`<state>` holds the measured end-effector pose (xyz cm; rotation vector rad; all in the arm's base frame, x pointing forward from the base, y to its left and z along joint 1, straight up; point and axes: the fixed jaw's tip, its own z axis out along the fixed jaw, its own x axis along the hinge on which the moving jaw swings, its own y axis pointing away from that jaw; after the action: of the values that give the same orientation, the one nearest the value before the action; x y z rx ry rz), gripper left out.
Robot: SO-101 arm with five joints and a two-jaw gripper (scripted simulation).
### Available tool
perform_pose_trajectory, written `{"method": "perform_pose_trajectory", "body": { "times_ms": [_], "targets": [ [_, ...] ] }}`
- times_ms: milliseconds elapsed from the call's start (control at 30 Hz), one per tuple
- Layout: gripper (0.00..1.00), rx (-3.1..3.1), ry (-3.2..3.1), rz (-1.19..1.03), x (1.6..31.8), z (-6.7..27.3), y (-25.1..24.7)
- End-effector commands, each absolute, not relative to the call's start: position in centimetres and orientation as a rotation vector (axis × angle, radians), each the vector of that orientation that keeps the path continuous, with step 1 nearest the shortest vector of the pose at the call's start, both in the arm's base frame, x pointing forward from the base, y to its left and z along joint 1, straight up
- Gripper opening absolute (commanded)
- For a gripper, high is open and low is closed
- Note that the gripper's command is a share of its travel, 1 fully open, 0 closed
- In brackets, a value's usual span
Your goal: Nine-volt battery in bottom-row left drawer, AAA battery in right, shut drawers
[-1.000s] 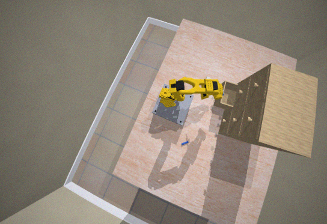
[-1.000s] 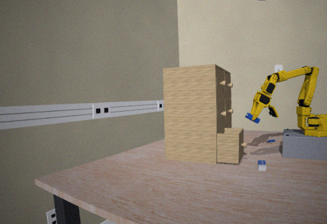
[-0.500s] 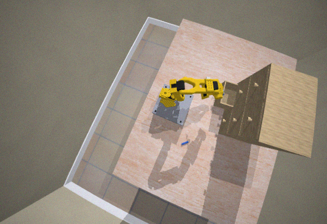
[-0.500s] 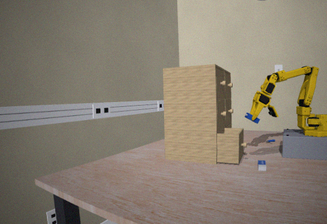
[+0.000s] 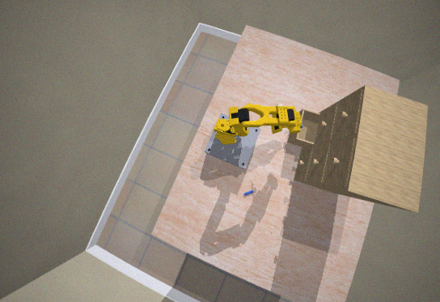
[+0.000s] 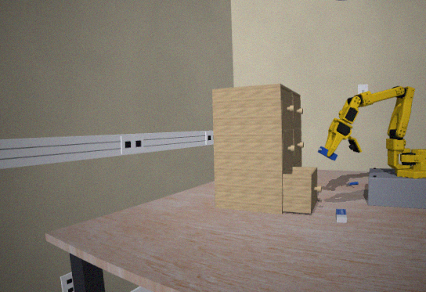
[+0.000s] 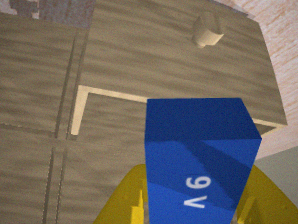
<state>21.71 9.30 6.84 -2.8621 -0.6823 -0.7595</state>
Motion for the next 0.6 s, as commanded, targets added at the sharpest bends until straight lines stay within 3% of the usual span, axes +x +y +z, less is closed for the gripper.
{"method": "perform_pose_trajectory", "body": {
  "times_ms": [0, 567],
  "targets": [
    [0.0, -2.852, -0.68, -0.767, 21.85, 7.01, 9.64],
    [0.0, -2.856, -0.672, -0.768, 21.69, 6.93, 9.41]
  ]
}}
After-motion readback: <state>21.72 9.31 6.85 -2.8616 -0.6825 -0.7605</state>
